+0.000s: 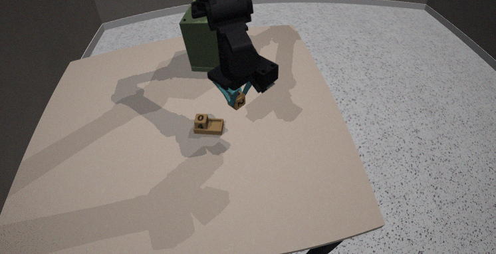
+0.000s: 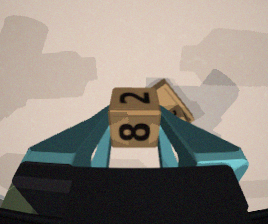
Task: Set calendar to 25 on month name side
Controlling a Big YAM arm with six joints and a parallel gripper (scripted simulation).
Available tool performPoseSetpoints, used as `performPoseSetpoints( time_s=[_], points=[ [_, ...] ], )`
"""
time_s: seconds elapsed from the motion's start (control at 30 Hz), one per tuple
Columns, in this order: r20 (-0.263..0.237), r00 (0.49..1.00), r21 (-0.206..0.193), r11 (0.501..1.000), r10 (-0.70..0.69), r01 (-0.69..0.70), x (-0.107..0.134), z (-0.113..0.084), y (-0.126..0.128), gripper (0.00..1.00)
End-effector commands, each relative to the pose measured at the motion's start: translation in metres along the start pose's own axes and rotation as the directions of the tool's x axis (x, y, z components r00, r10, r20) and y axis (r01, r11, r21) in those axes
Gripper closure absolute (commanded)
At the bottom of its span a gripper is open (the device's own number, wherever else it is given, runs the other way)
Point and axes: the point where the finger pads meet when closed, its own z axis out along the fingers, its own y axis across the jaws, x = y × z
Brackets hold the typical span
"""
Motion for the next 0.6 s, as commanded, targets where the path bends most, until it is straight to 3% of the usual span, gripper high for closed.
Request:
performPoseSetpoints(
  time_s=[0.0,0.13,0.23,0.3,0.37,0.57],
  points=[
    [-0.002,0.987,-0.007,0.987,-0.161,0.161,-0.007,0.001,0.002,0.72],
    [0.007,0.951,0.001,0.951,-0.308,0.308,-0.016,0.0,0.002,0.72],
    [0.008,0.947,0.002,0.947,-0.322,0.322,-0.017,-0.001,0.002,0.72],
    [0.005,0.902,0.0,0.902,-0.432,0.432,-0.018,0.0,0.005,0.72],
    [0.006,0.886,0.002,0.886,-0.463,0.463,-0.02,0.0,0.005,0.72],
    [0.006,0.774,0.003,0.774,-0.633,0.633,-0.024,0.0,0.01,0.72]
  ],
)
